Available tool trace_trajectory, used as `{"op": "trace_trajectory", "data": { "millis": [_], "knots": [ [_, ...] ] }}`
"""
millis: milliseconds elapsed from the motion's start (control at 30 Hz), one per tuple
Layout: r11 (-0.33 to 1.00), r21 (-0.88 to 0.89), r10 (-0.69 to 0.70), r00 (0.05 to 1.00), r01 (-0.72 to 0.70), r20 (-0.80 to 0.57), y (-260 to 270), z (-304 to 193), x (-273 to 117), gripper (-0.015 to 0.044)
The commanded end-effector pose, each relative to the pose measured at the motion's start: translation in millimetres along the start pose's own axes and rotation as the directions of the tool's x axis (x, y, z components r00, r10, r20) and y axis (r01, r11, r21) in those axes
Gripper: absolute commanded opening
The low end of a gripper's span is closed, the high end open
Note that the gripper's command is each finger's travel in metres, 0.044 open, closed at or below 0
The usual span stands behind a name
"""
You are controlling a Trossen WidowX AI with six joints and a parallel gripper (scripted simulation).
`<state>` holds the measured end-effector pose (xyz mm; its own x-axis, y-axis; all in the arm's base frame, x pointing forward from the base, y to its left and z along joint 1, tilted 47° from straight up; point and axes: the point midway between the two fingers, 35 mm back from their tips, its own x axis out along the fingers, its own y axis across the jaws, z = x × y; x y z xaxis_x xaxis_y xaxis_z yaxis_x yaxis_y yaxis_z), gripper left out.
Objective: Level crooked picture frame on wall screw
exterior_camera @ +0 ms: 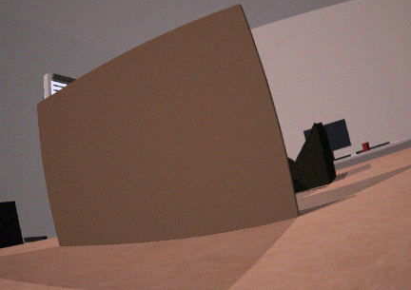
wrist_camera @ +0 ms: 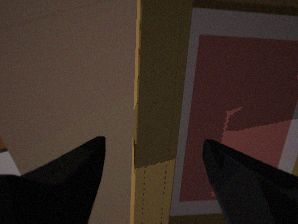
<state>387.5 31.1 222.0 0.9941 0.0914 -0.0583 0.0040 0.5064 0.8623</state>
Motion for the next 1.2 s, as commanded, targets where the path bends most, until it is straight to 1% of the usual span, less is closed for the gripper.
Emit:
{"op": "trace_trajectory", "data": {
  "millis": [0, 267, 467, 733, 800, 1167],
  "knots": [
    [1.000, -0.005, -0.001, 1.000, 0.001, 0.005, 0.2, 0.9, 0.2, 0.0260],
    [1.000, -0.005, -0.001, 1.000, 0.001, 0.005, 0.2, 1.4, 0.3, 0.0260],
    [1.000, -0.005, -0.001, 1.000, 0.001, 0.005, 0.2, 1.4, 0.3, 0.0103],
    [1.000, -0.005, -0.001, 1.000, 0.001, 0.005, 0.2, 1.4, 0.3, 0.0049],
    [1.000, -0.005, -0.001, 1.000, 0.001, 0.005, 0.2, 1.4, 0.3, 0.0000],
    [1.000, -0.005, -0.001, 1.000, 0.001, 0.005, 1.3, 1.0, 0.3, 0.0000]
  ]
}}
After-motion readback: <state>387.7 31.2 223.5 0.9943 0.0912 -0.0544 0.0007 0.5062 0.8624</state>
